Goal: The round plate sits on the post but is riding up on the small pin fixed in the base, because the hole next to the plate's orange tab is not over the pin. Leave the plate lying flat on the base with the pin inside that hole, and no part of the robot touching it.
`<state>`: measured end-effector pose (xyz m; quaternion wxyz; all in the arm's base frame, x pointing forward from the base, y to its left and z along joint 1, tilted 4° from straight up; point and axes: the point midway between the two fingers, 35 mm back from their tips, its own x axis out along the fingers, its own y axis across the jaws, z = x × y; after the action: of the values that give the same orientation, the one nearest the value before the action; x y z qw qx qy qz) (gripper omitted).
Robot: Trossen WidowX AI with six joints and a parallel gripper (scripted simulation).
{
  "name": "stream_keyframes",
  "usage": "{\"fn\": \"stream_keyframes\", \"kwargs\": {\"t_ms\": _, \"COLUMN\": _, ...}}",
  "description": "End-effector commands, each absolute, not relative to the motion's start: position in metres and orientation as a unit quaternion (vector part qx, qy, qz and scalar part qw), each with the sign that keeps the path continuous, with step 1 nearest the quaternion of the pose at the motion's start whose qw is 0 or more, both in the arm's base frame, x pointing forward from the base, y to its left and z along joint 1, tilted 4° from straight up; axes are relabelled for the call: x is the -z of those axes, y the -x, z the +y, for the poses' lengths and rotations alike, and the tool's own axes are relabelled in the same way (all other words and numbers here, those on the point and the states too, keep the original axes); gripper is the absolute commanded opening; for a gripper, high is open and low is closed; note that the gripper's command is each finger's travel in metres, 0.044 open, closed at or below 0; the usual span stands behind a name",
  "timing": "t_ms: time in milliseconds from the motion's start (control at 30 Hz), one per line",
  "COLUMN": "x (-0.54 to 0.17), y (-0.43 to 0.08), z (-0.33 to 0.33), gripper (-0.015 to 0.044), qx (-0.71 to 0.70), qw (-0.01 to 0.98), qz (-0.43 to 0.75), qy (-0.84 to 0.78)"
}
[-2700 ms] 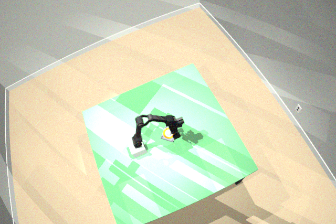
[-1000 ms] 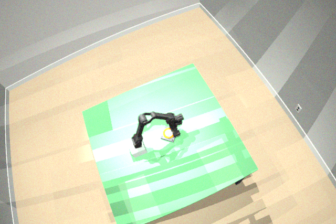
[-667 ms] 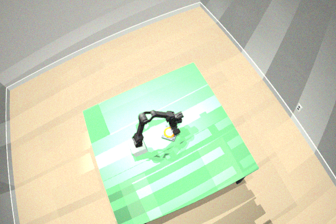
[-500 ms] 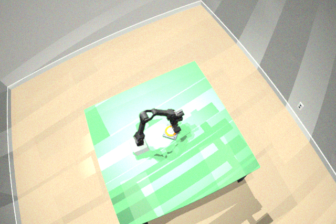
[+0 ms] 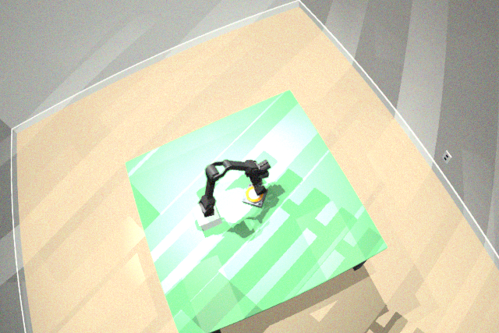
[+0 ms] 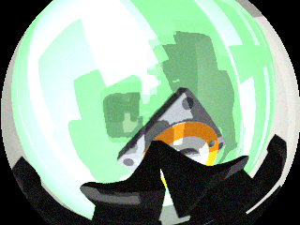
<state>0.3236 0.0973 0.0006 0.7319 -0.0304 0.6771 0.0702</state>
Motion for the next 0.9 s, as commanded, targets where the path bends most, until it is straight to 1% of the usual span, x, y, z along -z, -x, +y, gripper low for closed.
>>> {"fn": "stream_keyframes", "kwargs": {"t_ms": 0, "x": -0.001, "y": -0.316, "z": 0.102, "gripper": 0.0, "qx": -0.073, "qw": 0.731, "qz": 0.678, "qy": 0.027}}
{"fn": "stream_keyframes", "kwargs": {"t_ms": 867, "x": -0.003, "y": -0.279, "z": 0.105, "gripper": 0.0, "qx": -0.073, "qw": 0.73, "qz": 0.679, "qy": 0.027}}
